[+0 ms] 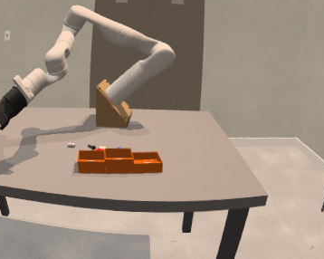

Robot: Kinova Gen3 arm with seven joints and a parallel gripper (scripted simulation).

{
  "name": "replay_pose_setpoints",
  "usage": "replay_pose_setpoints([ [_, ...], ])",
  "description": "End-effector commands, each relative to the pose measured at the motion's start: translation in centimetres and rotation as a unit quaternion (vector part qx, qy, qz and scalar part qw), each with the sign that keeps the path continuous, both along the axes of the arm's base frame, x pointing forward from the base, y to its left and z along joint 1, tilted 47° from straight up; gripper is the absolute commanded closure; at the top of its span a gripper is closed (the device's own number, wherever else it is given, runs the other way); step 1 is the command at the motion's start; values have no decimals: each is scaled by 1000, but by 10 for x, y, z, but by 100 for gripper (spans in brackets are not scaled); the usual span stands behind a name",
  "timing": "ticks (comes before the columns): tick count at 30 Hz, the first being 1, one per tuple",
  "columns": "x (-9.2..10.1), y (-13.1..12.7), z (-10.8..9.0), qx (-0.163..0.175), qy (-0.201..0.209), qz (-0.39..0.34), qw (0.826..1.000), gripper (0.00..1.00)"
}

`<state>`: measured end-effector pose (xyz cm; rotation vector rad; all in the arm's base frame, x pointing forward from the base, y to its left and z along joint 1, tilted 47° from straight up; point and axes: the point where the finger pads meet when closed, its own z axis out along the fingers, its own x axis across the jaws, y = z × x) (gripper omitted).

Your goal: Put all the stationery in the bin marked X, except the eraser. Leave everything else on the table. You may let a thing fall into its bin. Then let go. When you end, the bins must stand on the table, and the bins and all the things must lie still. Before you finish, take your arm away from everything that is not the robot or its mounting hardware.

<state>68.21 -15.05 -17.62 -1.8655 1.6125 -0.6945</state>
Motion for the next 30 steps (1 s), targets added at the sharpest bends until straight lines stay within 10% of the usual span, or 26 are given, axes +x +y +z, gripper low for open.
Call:
replay_pose_setpoints([
  [1,4,-30,23,-6,-3,-3,1000,69],
  [9,7,-48,41,-6,-4,-3,1000,69],
  [30,11,48,93,-152,-100,264,947,69],
])
